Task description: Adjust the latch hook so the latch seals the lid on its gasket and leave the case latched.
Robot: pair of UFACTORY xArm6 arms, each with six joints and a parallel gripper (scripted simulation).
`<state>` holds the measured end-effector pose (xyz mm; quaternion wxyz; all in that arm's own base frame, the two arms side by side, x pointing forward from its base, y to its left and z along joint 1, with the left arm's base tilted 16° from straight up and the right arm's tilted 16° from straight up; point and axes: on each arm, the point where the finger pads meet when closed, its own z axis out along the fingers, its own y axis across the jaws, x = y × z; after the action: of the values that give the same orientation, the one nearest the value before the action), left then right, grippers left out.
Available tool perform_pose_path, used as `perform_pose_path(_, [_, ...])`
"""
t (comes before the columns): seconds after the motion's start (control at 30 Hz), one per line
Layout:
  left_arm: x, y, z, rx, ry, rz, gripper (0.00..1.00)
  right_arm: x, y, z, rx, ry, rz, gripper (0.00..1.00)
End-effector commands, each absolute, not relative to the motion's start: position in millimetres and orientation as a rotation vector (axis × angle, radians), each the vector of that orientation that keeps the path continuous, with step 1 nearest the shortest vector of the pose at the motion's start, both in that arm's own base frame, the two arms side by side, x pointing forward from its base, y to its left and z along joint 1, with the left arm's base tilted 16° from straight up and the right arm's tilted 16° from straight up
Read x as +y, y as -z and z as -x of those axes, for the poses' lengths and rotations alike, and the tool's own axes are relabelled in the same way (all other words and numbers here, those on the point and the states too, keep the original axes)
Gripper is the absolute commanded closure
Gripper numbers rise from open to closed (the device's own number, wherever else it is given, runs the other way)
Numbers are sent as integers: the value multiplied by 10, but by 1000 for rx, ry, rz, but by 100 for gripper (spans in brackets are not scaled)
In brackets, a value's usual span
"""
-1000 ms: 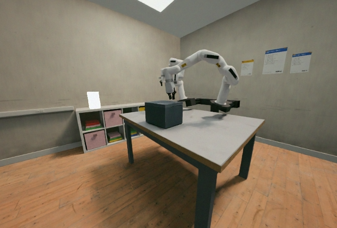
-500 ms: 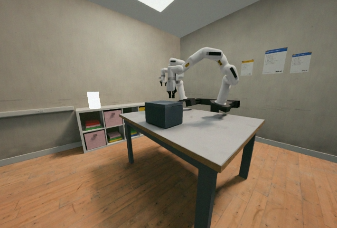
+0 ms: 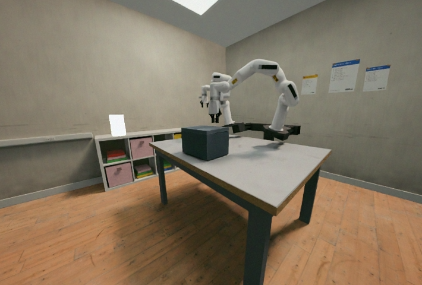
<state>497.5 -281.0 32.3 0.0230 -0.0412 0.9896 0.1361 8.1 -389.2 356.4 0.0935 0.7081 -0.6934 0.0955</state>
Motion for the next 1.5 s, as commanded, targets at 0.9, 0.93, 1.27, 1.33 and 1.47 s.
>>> perform_pose_path(0.9, [-2838, -331, -4736, 2970, -437, -1098, 59, -3897, -3583, -82, -2055, -288, -2098, 0])
perform_pose_path(0.93, [-2839, -330, -4714, 2951, -438, -1161, 59, -3897, -3583, -82, -2055, -288, -2098, 0])
perform_pose_path(1.27, [-2849, -319, -4529, 2755, -443, -1653, 59, -3897, -3583, -82, -2055, -288, -2098, 0])
perform_pose_path(1.33, [-2852, -316, -4482, 2633, -439, -1877, 59, -3897, -3583, -82, -2055, -288, -2098, 0])
perform_pose_path(1.47, [-2857, -311, -4392, 2495, -436, -2088, 59, -3897, -3583, -82, -2055, -288, -2098, 0])
